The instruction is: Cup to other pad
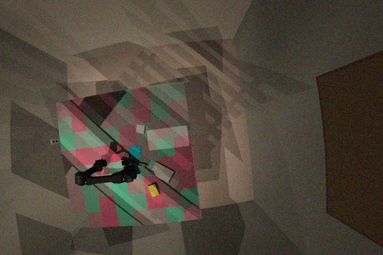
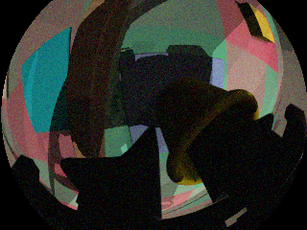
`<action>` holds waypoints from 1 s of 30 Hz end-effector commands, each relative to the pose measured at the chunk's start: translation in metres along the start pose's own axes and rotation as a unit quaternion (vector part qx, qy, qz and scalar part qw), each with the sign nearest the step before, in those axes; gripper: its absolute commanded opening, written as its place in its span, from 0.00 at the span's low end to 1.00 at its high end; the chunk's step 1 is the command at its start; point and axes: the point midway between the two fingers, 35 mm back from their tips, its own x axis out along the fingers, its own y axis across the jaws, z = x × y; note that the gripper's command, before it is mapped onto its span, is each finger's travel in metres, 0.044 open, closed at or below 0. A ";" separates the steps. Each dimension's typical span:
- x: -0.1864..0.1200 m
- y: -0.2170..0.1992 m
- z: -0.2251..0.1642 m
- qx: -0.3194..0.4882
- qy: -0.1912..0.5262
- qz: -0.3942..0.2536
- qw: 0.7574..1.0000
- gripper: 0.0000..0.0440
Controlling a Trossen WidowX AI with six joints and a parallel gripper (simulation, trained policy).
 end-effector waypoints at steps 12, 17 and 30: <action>-0.013 -0.004 0.008 -0.060 -0.018 0.004 0.998 0.05; -0.026 -0.002 0.013 -0.069 -0.026 0.004 0.997 0.04; -0.059 0.013 0.034 -0.088 -0.057 -0.001 0.995 0.03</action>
